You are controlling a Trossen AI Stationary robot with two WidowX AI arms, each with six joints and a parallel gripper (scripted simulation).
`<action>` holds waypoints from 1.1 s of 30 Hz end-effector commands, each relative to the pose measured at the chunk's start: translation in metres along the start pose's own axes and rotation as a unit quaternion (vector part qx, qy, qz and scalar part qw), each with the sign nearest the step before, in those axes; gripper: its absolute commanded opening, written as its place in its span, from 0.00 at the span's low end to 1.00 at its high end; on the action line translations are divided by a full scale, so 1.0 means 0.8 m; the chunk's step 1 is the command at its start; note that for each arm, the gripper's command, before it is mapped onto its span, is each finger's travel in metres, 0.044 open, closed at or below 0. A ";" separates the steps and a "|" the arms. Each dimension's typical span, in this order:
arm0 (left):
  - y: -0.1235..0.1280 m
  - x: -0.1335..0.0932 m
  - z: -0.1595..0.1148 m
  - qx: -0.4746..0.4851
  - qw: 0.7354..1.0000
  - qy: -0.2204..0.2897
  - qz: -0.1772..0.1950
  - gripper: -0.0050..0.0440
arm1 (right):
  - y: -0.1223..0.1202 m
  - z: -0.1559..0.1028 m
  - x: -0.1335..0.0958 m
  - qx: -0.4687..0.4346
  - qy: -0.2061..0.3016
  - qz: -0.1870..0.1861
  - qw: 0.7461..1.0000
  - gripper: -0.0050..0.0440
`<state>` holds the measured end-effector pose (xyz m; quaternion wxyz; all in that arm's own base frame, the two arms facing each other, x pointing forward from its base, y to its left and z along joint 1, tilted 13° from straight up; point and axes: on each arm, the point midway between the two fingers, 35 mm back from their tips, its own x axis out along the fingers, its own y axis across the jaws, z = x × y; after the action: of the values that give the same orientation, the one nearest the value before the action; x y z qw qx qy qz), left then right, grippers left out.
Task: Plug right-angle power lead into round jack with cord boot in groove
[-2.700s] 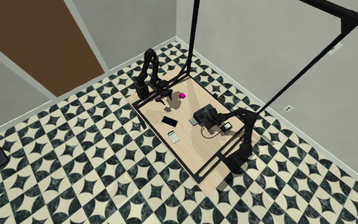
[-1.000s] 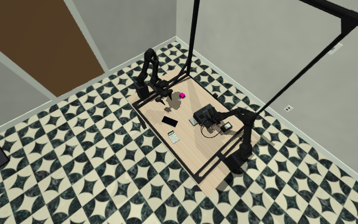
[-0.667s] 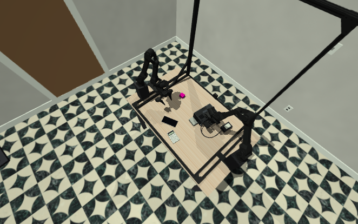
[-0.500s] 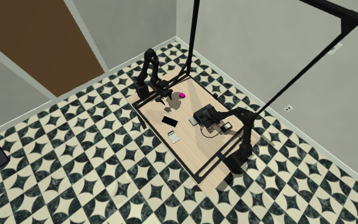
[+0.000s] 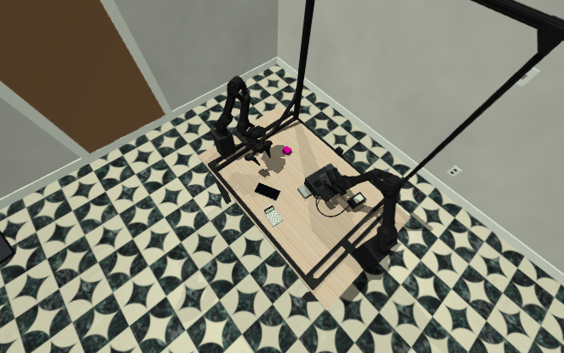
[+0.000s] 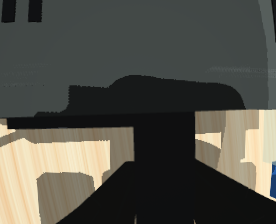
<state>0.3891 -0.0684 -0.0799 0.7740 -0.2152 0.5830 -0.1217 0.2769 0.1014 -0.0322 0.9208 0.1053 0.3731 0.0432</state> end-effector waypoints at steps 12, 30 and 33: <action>0.000 0.000 0.000 0.000 1.000 0.000 0.000 0.89 | 0.000 0.000 0.000 -0.002 -0.001 -0.001 1.000 0.92; 0.004 -0.020 0.004 0.004 0.995 -0.104 0.007 0.92 | 0.000 0.000 0.000 -0.002 -0.001 -0.001 1.000 0.92; 0.004 -0.026 0.004 0.004 0.992 -0.124 0.007 0.92 | 0.000 0.000 0.000 -0.002 -0.001 -0.001 1.000 0.92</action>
<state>0.3863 -0.0582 -0.0689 0.8321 -0.2196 0.5000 -0.0967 0.2769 0.1014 -0.0322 0.9208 0.1053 0.3731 0.0432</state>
